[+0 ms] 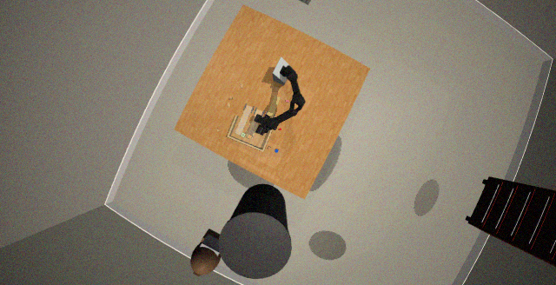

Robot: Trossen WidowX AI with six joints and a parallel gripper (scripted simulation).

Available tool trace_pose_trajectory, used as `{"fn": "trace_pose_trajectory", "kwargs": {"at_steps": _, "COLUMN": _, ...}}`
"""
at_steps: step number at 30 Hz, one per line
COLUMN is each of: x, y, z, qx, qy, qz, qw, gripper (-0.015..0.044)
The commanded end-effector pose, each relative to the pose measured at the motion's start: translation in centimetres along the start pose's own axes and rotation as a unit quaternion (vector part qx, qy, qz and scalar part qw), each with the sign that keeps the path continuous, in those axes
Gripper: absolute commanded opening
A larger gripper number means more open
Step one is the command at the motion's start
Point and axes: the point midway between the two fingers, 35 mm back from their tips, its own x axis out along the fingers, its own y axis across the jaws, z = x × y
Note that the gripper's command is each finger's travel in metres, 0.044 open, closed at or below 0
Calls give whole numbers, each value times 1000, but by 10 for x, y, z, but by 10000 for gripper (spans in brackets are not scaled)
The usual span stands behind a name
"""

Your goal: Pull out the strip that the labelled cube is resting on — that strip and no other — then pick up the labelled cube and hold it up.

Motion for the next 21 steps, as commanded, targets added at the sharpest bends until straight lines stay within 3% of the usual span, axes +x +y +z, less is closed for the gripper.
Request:
{"fn": "trace_pose_trajectory", "kwargs": {"at_steps": 1, "x": 0, "y": 0, "z": 0, "qx": 0, "qy": 0, "qz": 0, "qw": 1000, "gripper": 151}}
{"fn": "trace_pose_trajectory", "kwargs": {"at_steps": 8, "x": 0, "y": 0, "z": 0, "qx": 0, "qy": 0, "qz": 0, "qw": 1000, "gripper": 105}}
{"fn": "trace_pose_trajectory", "kwargs": {"at_steps": 12, "x": -2, "y": 0, "z": -2, "qx": 0, "qy": 0, "qz": 0, "qw": 1000, "gripper": 0}}
{"fn": "trace_pose_trajectory", "kwargs": {"at_steps": 21, "x": -29, "y": -5, "z": -37, "qx": 2, "qy": 2, "qz": 0, "qw": 1000, "gripper": 0}}
